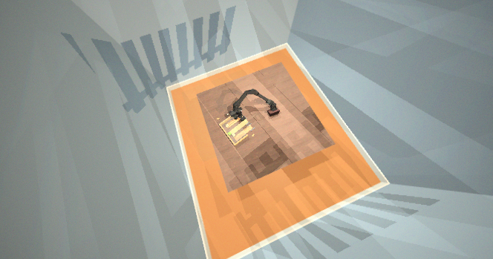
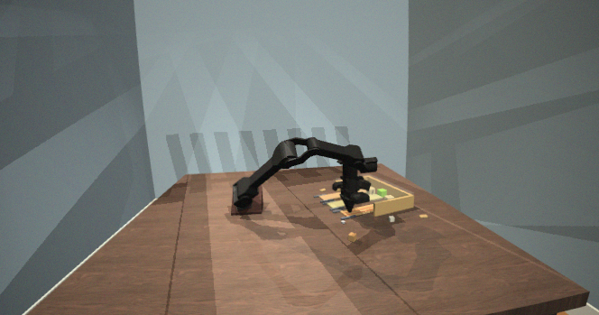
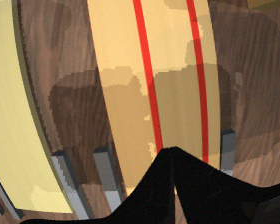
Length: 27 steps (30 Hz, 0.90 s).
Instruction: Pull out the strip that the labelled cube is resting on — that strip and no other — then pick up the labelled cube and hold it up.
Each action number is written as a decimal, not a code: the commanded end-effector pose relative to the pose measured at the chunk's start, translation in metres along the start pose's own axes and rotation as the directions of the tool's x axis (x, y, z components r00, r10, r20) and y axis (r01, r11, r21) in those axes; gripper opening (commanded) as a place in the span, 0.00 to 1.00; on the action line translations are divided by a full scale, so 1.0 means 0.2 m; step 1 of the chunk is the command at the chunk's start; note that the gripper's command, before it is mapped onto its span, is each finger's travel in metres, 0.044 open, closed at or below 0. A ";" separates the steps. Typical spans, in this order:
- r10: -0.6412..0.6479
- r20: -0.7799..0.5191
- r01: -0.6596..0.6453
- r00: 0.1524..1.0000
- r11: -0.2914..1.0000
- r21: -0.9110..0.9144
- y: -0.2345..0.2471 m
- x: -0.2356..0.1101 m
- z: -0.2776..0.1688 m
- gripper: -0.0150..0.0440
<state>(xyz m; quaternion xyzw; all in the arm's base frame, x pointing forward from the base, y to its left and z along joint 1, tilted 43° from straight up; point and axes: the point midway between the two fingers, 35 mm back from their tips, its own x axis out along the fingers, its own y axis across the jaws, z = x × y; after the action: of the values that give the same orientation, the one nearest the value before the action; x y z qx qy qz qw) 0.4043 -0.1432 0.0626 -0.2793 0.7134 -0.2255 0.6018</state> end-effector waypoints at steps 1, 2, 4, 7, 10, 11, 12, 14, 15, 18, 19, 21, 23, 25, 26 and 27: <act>-0.005 -0.001 0.005 1.000 1.000 -0.005 0.00 0.00 0.00 0.25; -0.005 -0.001 0.005 1.000 1.000 -0.005 0.00 0.00 0.00 0.25; -0.005 -0.001 0.005 1.000 1.000 -0.005 0.00 0.01 0.00 0.25; -0.005 -0.001 0.005 1.000 1.000 -0.005 0.00 0.01 0.00 0.25; -0.005 -0.001 0.005 1.000 1.000 -0.005 0.00 0.01 0.00 0.25; -0.005 -0.001 0.005 1.000 1.000 -0.005 0.00 0.01 0.00 0.25; -0.005 -0.001 0.005 1.000 1.000 -0.005 0.00 0.01 0.00 0.25; -0.005 -0.001 0.005 1.000 1.000 -0.005 0.00 0.01 0.00 0.25; -0.005 -0.001 0.005 1.000 1.000 -0.005 0.00 0.01 0.00 0.25; -0.005 -0.001 0.005 1.000 1.000 -0.005 0.00 0.01 0.00 0.25; -0.005 -0.001 0.005 1.000 1.000 -0.005 0.00 0.01 0.00 0.25; -0.005 -0.001 0.005 1.000 1.000 -0.005 0.00 0.01 0.00 0.25; -0.005 -0.001 0.005 1.000 1.000 -0.005 0.00 0.01 0.00 0.25; -0.005 -0.001 0.005 1.000 1.000 -0.005 0.00 0.02 0.00 0.25; -0.005 -0.001 0.005 1.000 1.000 -0.005 0.00 0.02 0.00 0.25; -0.005 -0.001 0.005 1.000 1.000 -0.005 0.00 0.02 0.00 0.25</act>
<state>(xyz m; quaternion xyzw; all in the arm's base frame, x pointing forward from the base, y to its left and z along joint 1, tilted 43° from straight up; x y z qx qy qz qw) 0.4041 -0.1434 0.0615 -0.2808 0.7135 -0.2243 0.6015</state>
